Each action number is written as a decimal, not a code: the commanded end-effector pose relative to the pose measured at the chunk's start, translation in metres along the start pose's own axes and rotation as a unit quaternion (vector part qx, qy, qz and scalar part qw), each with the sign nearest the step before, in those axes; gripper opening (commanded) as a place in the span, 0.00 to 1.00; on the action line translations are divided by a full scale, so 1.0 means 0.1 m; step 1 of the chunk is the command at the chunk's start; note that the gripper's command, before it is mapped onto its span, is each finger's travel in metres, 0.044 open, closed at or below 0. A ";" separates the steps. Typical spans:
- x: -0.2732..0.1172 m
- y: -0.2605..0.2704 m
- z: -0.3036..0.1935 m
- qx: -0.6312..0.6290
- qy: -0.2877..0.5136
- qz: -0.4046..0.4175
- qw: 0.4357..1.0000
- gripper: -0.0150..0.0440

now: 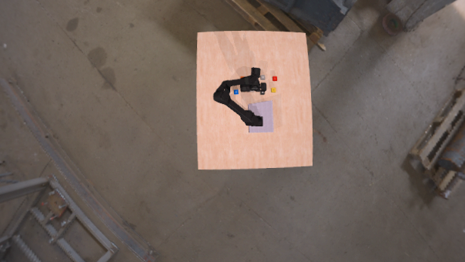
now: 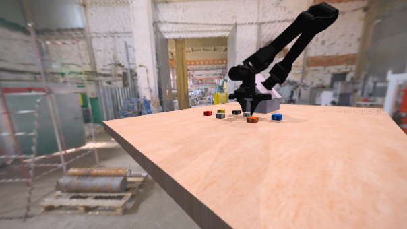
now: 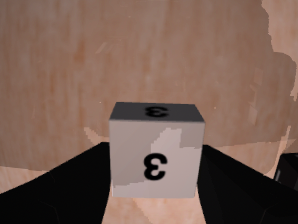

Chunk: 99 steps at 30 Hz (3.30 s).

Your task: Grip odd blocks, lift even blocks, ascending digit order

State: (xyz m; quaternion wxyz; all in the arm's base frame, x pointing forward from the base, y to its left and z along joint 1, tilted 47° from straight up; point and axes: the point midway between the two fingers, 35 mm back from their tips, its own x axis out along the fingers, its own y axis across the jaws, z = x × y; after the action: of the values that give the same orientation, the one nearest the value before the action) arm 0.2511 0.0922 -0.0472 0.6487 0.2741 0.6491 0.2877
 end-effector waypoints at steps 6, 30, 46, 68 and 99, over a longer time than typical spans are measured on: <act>0.00 0.00 0.00 0.002 0.000 0.001 1.000 0.86; -1.17 -0.01 0.00 0.002 0.000 -0.002 1.000 0.46; -1.24 -1.08 0.07 0.004 -0.002 -0.011 1.000 0.46; -0.38 -1.57 -0.03 0.001 -0.001 -0.005 1.000 0.93; -0.02 -1.56 -0.03 0.001 -0.001 -0.003 1.000 0.71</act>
State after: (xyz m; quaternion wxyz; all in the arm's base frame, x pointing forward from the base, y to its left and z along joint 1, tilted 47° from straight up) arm 0.2513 -0.0174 -0.1599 0.6516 0.2690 0.6496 0.2849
